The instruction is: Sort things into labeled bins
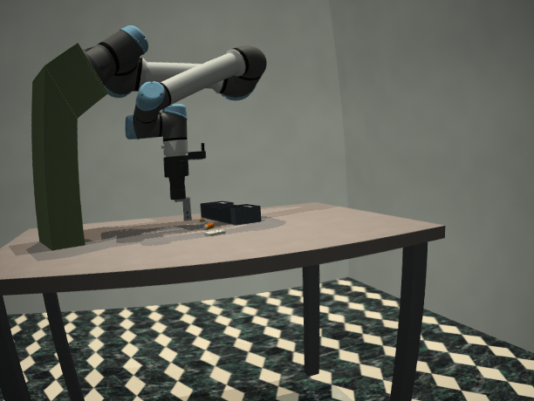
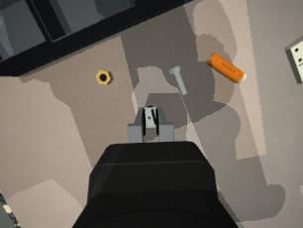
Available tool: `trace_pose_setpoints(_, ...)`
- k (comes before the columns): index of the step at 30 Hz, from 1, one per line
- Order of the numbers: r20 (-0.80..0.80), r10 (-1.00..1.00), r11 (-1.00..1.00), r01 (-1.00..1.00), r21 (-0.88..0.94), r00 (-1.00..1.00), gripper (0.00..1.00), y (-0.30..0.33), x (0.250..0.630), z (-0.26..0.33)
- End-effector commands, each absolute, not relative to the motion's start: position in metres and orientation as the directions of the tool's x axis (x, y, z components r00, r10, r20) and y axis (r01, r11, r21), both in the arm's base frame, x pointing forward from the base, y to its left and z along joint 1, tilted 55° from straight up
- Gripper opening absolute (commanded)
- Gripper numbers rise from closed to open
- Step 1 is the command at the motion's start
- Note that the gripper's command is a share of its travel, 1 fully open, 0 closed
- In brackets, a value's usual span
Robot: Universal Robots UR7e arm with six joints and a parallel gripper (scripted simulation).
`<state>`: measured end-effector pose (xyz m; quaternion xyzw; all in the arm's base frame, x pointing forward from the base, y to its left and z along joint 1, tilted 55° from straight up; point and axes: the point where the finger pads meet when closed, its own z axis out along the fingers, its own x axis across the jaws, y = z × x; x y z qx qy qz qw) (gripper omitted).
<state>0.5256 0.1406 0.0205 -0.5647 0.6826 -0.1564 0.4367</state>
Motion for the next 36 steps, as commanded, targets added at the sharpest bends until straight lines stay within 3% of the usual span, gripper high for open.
trace_pose_setpoints(1,-0.419,-0.908,0.313,-0.634,-0.707,0.019,0.32,0.137,0.517,0.027)
trace_pose_setpoints(11,-0.419,-0.908,0.313,-0.634,-0.707,0.019,0.32,0.128,0.491,0.046)
trace_pose_setpoints(36,-0.419,-0.908,0.313,-0.634,-0.707,0.019,0.32,0.123,0.49,0.054)
